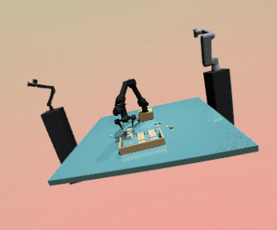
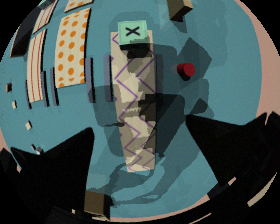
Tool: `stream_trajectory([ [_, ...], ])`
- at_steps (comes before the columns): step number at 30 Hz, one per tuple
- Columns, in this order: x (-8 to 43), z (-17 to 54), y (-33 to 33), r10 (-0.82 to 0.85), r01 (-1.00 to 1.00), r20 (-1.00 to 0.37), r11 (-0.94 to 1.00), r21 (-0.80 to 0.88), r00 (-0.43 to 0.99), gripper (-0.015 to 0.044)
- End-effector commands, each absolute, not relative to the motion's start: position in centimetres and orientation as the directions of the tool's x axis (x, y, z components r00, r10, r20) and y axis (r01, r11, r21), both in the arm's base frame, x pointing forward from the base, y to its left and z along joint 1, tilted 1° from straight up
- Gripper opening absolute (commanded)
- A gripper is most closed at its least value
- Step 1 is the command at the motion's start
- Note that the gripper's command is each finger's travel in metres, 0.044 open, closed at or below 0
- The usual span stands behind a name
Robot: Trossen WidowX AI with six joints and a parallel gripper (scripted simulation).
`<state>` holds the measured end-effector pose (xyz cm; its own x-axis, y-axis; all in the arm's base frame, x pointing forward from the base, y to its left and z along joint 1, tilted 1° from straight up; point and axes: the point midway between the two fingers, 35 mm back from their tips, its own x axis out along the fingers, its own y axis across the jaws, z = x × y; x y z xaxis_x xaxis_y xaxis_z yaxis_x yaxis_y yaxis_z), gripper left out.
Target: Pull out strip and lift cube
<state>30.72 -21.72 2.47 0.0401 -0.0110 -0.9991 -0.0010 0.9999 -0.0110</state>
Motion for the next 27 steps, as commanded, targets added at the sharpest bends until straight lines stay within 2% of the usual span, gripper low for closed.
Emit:
stream_trajectory([
  [1,32.2,2.6,-21.8,-0.009,0.004,-0.999,1.000,-0.009,0.036,0.0440],
  [20,39.9,3.4,-21.9,-0.009,0.004,-0.999,1.000,-0.009,0.043,0.0440],
  [27,40.0,2.6,-22.0,-0.009,0.004,-0.999,1.000,-0.009,0.043,0.0256],
])
